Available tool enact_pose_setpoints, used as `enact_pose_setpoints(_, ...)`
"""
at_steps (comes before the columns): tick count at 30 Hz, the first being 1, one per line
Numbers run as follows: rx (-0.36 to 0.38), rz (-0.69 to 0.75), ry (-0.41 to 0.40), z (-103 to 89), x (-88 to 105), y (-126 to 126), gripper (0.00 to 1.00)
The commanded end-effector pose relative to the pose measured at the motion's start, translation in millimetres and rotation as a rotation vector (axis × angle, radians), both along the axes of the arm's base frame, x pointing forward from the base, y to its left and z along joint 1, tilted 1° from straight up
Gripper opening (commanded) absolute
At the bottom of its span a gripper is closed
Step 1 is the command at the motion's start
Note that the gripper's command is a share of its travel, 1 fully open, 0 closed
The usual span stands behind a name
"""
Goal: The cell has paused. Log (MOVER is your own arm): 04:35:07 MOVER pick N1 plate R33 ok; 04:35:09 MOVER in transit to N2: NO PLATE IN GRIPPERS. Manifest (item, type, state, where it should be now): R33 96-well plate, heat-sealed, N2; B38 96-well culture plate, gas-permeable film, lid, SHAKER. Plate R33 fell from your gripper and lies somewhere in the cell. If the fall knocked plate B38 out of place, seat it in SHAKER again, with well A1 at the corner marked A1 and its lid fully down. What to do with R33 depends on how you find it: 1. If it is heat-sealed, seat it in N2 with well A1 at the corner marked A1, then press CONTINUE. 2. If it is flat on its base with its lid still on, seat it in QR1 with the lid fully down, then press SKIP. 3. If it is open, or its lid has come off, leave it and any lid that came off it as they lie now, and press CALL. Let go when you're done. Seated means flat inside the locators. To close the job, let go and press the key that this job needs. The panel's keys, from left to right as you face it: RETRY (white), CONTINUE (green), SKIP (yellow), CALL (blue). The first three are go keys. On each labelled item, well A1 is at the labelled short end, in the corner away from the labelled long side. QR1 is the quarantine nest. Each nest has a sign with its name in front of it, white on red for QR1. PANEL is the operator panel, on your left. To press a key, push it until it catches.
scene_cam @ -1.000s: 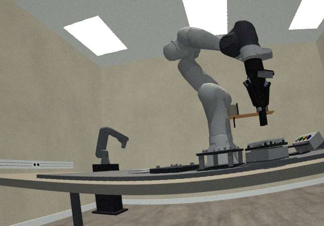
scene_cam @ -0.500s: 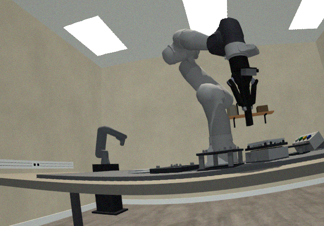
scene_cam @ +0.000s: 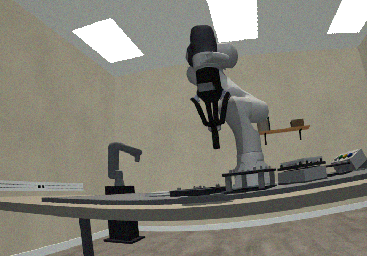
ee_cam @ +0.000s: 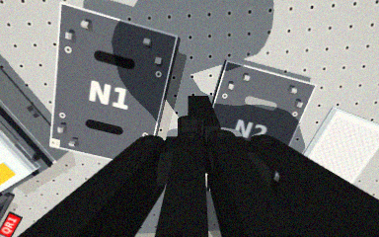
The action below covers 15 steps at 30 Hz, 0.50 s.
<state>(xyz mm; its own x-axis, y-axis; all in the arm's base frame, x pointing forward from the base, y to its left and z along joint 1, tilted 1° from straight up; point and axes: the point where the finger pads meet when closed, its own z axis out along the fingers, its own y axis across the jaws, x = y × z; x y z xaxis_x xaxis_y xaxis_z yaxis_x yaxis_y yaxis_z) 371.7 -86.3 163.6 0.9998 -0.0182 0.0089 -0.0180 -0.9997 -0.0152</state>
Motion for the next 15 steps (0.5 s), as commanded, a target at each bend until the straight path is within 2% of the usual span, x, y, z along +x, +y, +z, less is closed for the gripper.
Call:
enact_pose_setpoints(1, -0.015, -0.058, 0.010, 0.8, -16.1, -59.0, 0.10)
enact_pose_setpoints(5, -0.017, -0.172, 0.013, -0.4, -42.2, -118.6, 0.10)
enact_pose_setpoints(9, -0.019, -0.262, 0.018, -1.9, -69.8, -162.3, 0.10)
enact_pose_setpoints(12, -0.020, -0.309, 0.020, -2.8, -86.9, -184.1, 0.10)
enact_pose_setpoints(15, -0.020, -0.321, 0.021, -3.1, -91.5, -189.3, 0.10)
